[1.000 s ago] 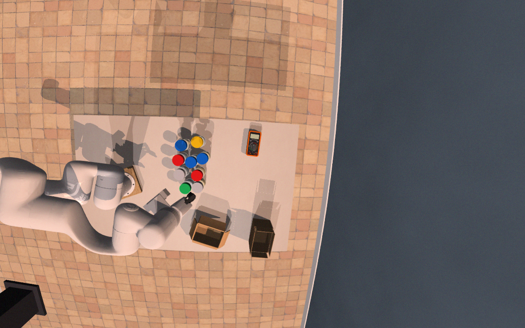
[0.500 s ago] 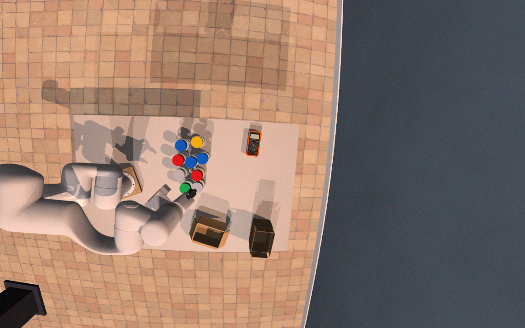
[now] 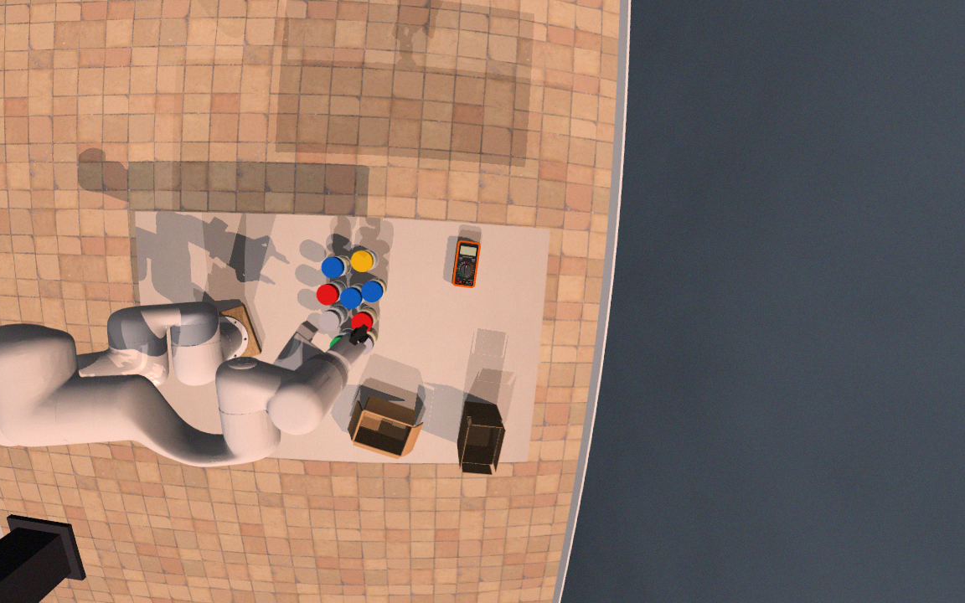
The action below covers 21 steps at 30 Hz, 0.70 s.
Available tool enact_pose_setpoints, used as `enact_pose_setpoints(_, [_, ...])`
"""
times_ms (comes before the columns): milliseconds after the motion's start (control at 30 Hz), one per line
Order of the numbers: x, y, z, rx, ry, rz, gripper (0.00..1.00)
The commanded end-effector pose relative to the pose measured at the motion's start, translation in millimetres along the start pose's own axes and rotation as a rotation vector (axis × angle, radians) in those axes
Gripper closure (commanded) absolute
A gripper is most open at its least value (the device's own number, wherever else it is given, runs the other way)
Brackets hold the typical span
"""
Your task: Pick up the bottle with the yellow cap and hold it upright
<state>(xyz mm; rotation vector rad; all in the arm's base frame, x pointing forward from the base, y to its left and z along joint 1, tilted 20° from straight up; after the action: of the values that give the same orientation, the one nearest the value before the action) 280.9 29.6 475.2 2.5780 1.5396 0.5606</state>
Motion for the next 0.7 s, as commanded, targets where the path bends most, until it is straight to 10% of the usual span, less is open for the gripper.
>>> enact_pose_setpoints(0, [25.3,-1.6,-9.6,0.003,0.006,-0.076,0.21])
enact_pose_setpoints(667, [48.3,-3.9,-17.4,0.009,0.013,-0.150,0.21])
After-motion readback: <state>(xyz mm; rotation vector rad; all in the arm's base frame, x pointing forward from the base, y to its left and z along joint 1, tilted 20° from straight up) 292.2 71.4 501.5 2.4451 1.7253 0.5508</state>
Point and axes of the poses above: the point where the finger pads meet when closed, its own z axis out along the fingers, its own x axis across the jaws, y = z × x, the point moved 9 cm from there along -z, back along the fingers, and after that the axes turned 7 degrees about -z, right-handed, at the moved point
